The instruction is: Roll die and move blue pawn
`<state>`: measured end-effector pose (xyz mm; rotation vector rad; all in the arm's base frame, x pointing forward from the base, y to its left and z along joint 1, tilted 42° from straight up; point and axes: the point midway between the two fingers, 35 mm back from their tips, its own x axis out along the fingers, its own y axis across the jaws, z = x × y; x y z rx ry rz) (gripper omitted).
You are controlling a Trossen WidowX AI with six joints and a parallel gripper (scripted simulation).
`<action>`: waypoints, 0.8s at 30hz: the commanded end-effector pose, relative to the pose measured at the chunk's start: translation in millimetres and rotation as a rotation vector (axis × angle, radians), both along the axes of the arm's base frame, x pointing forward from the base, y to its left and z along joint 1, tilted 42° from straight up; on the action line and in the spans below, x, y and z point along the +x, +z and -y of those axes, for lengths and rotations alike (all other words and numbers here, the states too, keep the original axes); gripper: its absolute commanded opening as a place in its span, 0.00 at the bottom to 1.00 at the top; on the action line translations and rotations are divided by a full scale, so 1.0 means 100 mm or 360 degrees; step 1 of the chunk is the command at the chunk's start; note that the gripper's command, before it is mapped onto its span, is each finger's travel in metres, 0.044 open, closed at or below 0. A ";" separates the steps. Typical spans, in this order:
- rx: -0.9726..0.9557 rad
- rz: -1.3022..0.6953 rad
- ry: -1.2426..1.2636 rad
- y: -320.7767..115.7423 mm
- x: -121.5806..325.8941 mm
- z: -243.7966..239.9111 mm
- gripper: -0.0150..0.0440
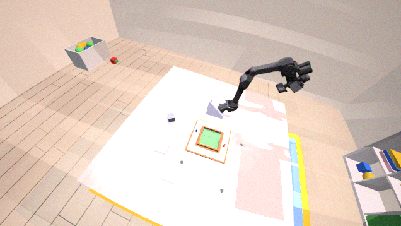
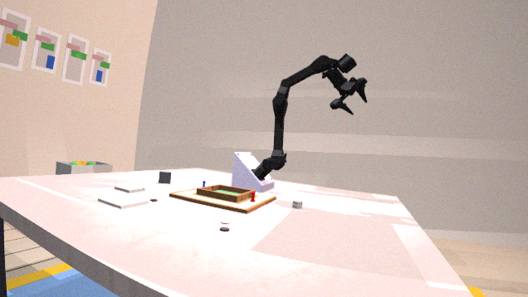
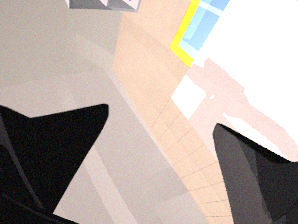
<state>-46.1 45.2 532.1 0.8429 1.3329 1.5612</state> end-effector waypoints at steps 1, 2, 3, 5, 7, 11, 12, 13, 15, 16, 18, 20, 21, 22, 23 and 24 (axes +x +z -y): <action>-0.0009 0.0005 -0.0008 -0.01 0.00 -0.03 0.89; -0.0035 0.0019 -0.0032 -0.04 -0.01 -0.11 0.84; -0.0078 0.0041 -0.0072 -0.09 -0.01 -0.24 0.80; -0.0190 0.0084 -0.0167 -0.22 0.04 -0.56 0.72; -0.0291 0.0111 -0.0248 -0.37 0.12 -0.83 0.72; -0.0456 0.0129 -0.0372 -0.63 0.33 -1.21 0.72; -0.0506 0.0129 -0.0409 -0.72 0.41 -1.31 0.72; -0.0557 0.0126 -0.0446 -0.81 0.49 -1.41 0.72; -0.0657 0.0112 -0.0516 -1.01 0.68 -1.57 0.72; -0.0706 0.0102 -0.0549 -1.11 0.78 -1.63 0.72; -0.0799 0.0074 -0.0610 -1.31 0.98 -1.74 0.72; -0.0887 0.0039 -0.0668 -1.51 1.18 -1.81 0.72; -0.0927 0.0016 -0.0692 -1.61 1.28 -1.83 0.72; -0.0966 -0.0008 -0.0716 -1.71 1.39 -1.85 0.72; -0.1004 -0.0035 -0.0740 -1.82 1.49 -1.86 0.72; -0.1041 -0.0064 -0.0762 -1.92 1.59 -1.86 0.72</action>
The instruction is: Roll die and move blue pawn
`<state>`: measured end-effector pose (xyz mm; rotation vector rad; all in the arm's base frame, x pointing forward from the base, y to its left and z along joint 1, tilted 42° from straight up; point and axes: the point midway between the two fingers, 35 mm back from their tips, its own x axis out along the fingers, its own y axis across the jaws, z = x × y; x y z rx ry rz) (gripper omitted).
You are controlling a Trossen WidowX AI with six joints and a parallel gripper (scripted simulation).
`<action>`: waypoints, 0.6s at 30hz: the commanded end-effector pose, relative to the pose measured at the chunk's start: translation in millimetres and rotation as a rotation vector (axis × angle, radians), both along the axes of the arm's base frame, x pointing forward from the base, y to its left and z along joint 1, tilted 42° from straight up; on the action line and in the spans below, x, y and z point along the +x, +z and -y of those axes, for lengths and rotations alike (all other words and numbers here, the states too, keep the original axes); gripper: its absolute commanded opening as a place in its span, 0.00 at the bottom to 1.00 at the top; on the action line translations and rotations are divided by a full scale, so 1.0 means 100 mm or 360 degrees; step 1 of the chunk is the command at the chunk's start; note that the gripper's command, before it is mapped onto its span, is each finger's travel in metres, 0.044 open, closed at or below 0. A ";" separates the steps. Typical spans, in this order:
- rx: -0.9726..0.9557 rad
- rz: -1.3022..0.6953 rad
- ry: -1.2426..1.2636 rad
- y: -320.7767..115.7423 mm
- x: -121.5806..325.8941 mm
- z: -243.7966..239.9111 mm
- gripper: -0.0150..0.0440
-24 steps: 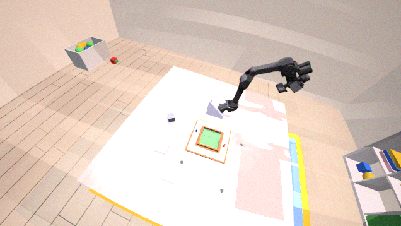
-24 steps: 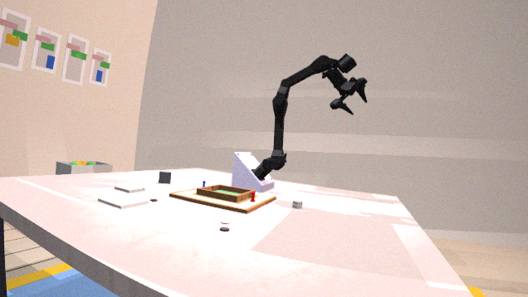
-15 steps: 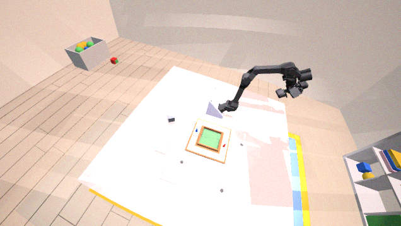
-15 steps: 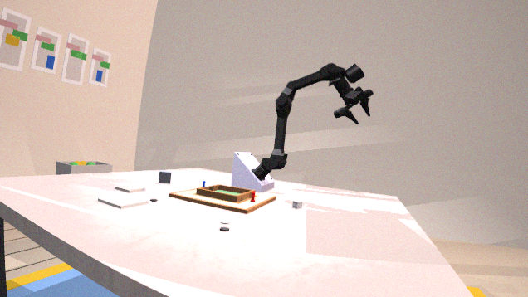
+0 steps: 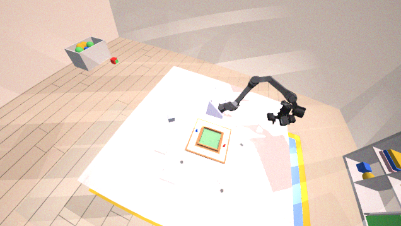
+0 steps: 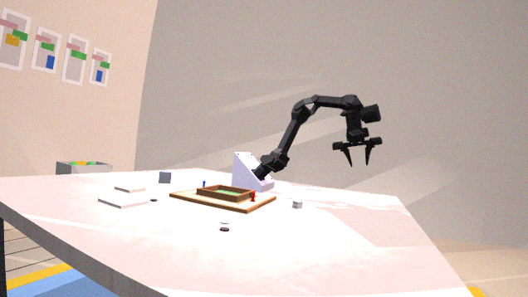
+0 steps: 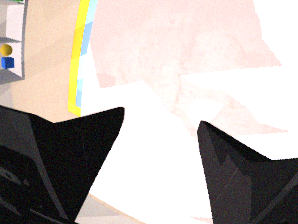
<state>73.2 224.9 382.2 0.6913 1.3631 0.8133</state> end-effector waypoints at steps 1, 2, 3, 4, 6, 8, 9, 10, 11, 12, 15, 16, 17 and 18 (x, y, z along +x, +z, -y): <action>-0.0167 -0.0133 -0.0146 -0.53 0.49 -0.06 0.72; -0.0194 -0.0164 -0.0177 -0.63 0.59 -0.05 0.72; -0.0219 -0.0196 -0.0208 -0.74 0.69 -0.03 0.72; -0.0242 -0.0230 -0.0240 -0.84 0.78 -0.01 0.72; -0.0283 -0.0303 -0.0303 -1.06 0.96 0.06 0.72; -0.0315 -0.0383 -0.0367 -1.28 1.12 0.16 0.72; -0.0328 -0.0425 -0.0400 -1.39 1.19 0.22 0.72; -0.0339 -0.0469 -0.0433 -1.50 1.26 0.28 0.72; -0.0347 -0.0514 -0.0467 -1.61 1.33 0.35 0.72; -0.0352 -0.0560 -0.0501 -1.73 1.38 0.42 0.72; -0.0353 -0.0691 -0.0595 -2.02 1.51 0.63 0.72; -0.0352 -0.0707 -0.0606 -2.06 1.52 0.66 0.72; -0.0352 -0.0709 -0.0608 -2.07 1.53 0.67 0.72; -0.0352 -0.0710 -0.0609 -2.07 1.54 0.67 0.72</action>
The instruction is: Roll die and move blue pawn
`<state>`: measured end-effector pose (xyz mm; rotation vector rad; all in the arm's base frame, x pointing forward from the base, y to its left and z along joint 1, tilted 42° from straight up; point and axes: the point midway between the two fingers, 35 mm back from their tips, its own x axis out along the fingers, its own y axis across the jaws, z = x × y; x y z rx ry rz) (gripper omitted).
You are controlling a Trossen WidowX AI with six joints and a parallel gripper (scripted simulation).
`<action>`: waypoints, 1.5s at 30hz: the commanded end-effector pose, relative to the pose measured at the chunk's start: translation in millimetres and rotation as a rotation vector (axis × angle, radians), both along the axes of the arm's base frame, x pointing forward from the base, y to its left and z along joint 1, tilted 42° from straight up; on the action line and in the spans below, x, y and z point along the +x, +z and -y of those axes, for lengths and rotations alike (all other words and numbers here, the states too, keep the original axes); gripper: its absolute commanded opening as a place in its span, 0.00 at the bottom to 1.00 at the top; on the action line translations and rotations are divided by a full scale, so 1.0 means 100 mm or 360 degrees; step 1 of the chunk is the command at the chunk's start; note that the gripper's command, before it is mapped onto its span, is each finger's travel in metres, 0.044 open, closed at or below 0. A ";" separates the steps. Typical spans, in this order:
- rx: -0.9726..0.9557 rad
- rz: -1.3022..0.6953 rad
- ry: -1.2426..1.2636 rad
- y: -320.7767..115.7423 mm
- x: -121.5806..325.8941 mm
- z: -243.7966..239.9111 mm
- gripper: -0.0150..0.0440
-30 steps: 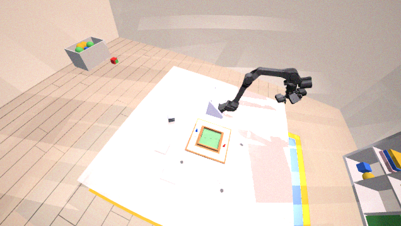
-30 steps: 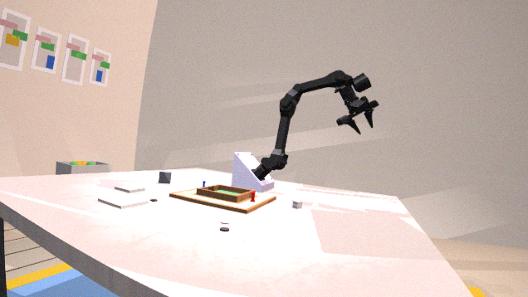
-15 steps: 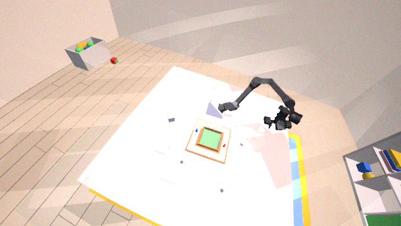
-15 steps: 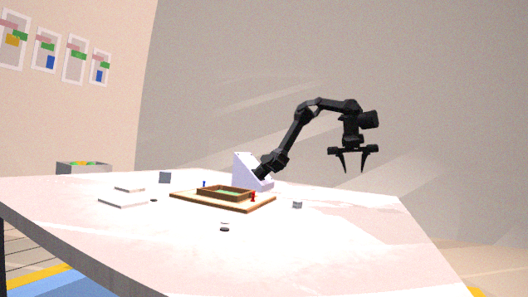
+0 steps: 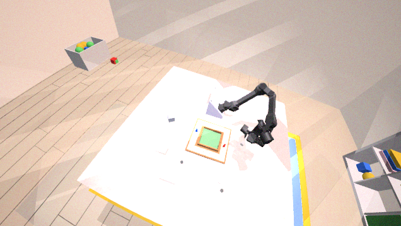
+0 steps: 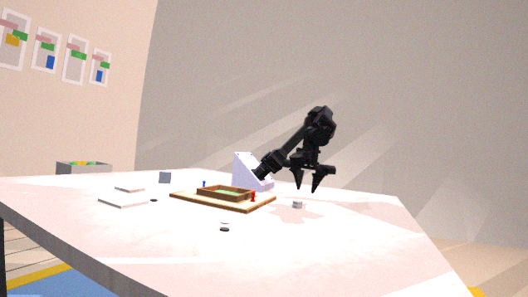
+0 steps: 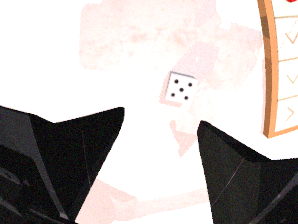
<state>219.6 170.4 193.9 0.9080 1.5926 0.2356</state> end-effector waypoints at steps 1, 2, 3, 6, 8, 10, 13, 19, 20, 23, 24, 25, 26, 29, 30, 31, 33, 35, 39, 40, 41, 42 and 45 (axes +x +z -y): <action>0.0020 -0.0075 -0.0055 -0.19 0.07 0.13 0.72; 0.0020 -0.0075 -0.0055 -0.19 0.07 0.13 0.72; 0.0020 -0.0075 -0.0055 -0.19 0.07 0.13 0.72; 0.0020 -0.0075 -0.0055 -0.19 0.08 0.13 0.72; 0.0020 -0.0075 -0.0055 -0.21 0.09 0.13 0.72; 0.0021 -0.0075 -0.0055 -0.27 0.09 0.07 0.72; 0.0022 -0.0075 -0.0055 -0.31 0.09 0.03 0.72; 0.0022 -0.0075 -0.0055 -0.34 0.09 0.01 0.72; 0.0022 -0.0075 -0.0055 -0.35 0.10 0.00 0.72; 0.0022 -0.0075 -0.0055 -0.38 0.10 -0.04 0.72; 0.0022 -0.0075 -0.0055 -0.39 0.10 -0.05 0.72; 0.0022 -0.0075 -0.0055 -0.41 0.10 -0.06 0.72; 0.0022 -0.0075 -0.0055 -0.42 0.10 -0.07 0.72; 0.0022 -0.0075 -0.0055 -0.45 0.10 -0.10 0.72; 0.0023 -0.0075 -0.0055 -0.46 0.10 -0.11 0.72; 0.0023 -0.0075 -0.0055 -0.48 0.10 -0.12 0.72; 0.0023 -0.0075 -0.0055 -0.50 0.10 -0.15 0.72; 0.0024 -0.0075 -0.0055 -0.52 0.10 -0.17 0.72; 0.0025 -0.0075 -0.0055 -0.54 0.10 -0.18 0.68; 0.0025 -0.0075 -0.0055 -0.54 0.10 -0.18 0.63; 0.0025 -0.0075 -0.0055 -0.54 0.10 -0.18 0.59; 0.0025 -0.0075 -0.0055 -0.54 0.10 -0.18 0.54; 0.0025 -0.0075 -0.0055 -0.54 0.10 -0.18 0.44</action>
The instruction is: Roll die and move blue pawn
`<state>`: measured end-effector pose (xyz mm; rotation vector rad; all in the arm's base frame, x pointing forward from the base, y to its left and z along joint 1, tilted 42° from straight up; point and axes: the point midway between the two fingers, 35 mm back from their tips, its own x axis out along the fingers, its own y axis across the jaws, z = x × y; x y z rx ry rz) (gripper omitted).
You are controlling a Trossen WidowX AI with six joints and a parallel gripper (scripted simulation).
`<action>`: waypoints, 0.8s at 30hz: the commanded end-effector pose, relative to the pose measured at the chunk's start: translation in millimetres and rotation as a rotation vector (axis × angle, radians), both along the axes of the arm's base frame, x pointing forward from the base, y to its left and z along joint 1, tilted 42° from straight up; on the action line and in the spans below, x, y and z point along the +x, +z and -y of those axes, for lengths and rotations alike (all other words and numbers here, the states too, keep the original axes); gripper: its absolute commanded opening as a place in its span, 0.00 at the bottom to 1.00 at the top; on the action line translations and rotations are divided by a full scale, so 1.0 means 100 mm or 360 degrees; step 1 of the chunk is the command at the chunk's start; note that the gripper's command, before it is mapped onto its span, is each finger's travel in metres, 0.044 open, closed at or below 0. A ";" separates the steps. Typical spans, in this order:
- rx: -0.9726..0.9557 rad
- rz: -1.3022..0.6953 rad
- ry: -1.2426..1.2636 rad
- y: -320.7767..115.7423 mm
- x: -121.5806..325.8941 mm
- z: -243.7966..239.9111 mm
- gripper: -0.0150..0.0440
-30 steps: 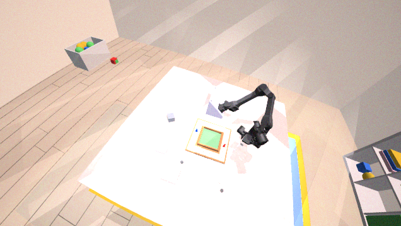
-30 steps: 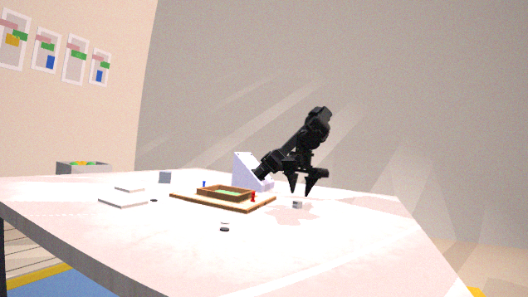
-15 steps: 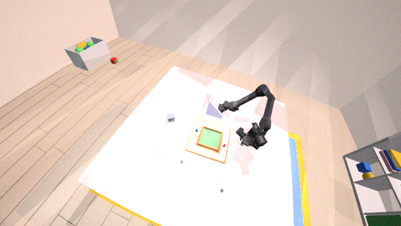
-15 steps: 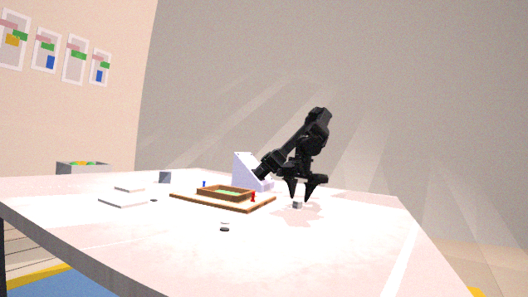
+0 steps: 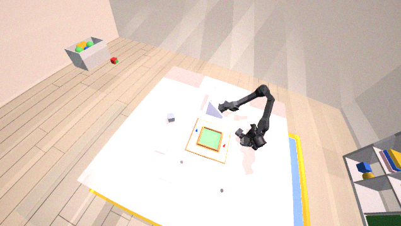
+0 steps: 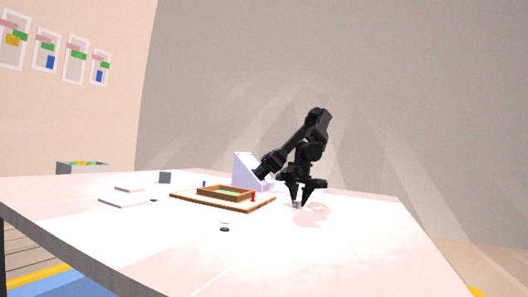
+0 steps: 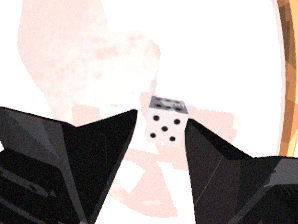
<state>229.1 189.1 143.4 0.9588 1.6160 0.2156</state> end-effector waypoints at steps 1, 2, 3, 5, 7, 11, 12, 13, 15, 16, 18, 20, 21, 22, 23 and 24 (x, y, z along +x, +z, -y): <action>-0.0011 -0.0010 -0.0007 -0.03 0.00 0.00 0.43; -0.0011 -0.0010 -0.0007 -0.03 0.00 0.00 0.42; -0.0011 -0.0010 -0.0007 -0.03 0.00 0.00 0.41; -0.0011 -0.0010 -0.0007 -0.03 0.00 0.00 0.39; -0.0011 -0.0010 -0.0007 -0.03 0.00 0.00 0.36; -0.0017 -0.0009 -0.0007 0.02 0.02 0.06 0.25; -0.0021 -0.0009 -0.0006 0.06 0.03 0.10 0.25; -0.0024 -0.0009 -0.0006 0.10 0.04 0.13 0.25; -0.0029 -0.0008 -0.0005 0.18 0.05 0.21 0.25; -0.0031 -0.0008 -0.0005 0.22 0.05 0.25 0.25; -0.0035 -0.0009 -0.0005 0.30 0.06 0.33 0.25; -0.0037 -0.0009 -0.0004 0.38 0.06 0.40 0.25; -0.0037 -0.0010 -0.0004 0.42 0.05 0.44 0.25; -0.0037 -0.0010 -0.0004 0.47 0.05 0.48 0.25; -0.0037 -0.0011 -0.0004 0.51 0.04 0.52 0.25; -0.0037 -0.0011 -0.0004 0.55 0.04 0.55 0.25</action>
